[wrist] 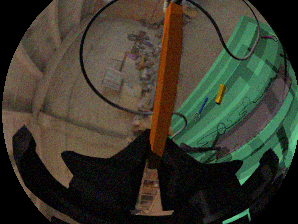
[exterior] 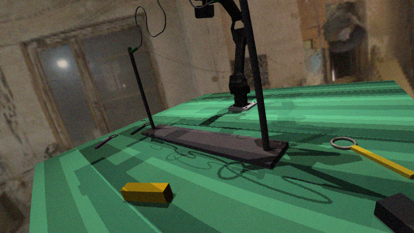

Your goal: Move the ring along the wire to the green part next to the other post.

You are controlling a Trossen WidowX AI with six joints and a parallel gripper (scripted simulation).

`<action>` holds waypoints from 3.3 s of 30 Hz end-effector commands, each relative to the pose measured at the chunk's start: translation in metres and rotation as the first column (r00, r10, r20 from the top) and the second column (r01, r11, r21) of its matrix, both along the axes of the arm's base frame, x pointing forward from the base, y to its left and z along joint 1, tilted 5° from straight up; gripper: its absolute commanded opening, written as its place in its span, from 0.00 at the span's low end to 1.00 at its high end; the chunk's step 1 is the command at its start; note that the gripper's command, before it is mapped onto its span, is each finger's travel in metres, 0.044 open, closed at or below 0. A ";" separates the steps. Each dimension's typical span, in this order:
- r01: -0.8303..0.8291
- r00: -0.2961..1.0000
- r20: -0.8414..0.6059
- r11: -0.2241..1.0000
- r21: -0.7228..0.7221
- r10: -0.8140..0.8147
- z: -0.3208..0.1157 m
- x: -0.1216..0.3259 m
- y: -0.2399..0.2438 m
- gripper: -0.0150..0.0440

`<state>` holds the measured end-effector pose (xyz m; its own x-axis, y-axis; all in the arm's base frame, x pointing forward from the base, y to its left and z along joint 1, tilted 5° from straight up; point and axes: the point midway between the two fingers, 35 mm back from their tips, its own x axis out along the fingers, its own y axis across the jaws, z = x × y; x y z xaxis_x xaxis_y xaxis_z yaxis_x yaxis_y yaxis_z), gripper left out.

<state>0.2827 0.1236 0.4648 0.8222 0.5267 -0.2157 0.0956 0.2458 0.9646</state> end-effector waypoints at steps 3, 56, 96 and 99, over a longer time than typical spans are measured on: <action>0.000 1.000 0.010 0.997 -0.081 0.001 -0.002 0.001 0.000 0.00; 0.026 0.997 0.067 0.725 -0.689 0.028 -0.023 0.003 -0.014 0.00; 0.069 0.993 0.094 0.296 -0.953 0.072 -0.031 0.004 -0.032 0.00; 0.073 0.993 0.095 0.259 -0.963 0.076 -0.031 0.004 -0.033 0.00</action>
